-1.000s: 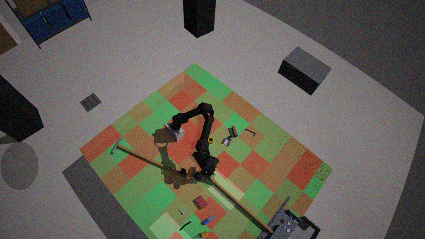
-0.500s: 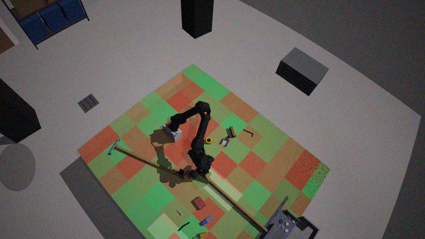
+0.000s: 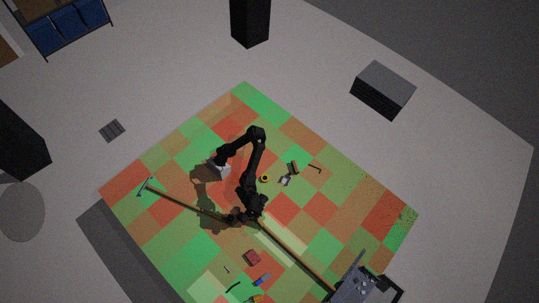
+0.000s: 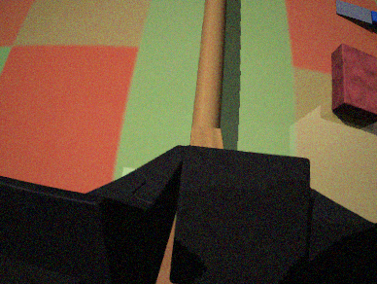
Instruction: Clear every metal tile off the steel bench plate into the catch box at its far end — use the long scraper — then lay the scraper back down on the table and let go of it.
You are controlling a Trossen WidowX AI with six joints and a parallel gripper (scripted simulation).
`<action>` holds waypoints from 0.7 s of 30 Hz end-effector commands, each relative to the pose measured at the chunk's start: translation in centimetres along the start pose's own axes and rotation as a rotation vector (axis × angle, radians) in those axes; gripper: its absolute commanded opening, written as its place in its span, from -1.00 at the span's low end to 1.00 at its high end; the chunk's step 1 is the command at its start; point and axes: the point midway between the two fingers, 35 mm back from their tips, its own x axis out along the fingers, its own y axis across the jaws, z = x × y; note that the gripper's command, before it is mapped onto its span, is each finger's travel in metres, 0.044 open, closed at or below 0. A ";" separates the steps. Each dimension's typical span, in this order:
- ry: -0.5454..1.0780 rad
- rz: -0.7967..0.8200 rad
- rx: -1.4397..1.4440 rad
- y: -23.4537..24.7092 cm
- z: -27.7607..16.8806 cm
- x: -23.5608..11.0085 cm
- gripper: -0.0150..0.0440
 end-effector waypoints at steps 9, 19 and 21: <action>-0.014 0.002 -0.009 0.4 -1.3 -1.3 -0.49; -0.016 0.003 -0.008 0.7 -2.7 -2.1 -0.49; -0.016 0.003 -0.008 0.8 -3.0 -2.2 -0.49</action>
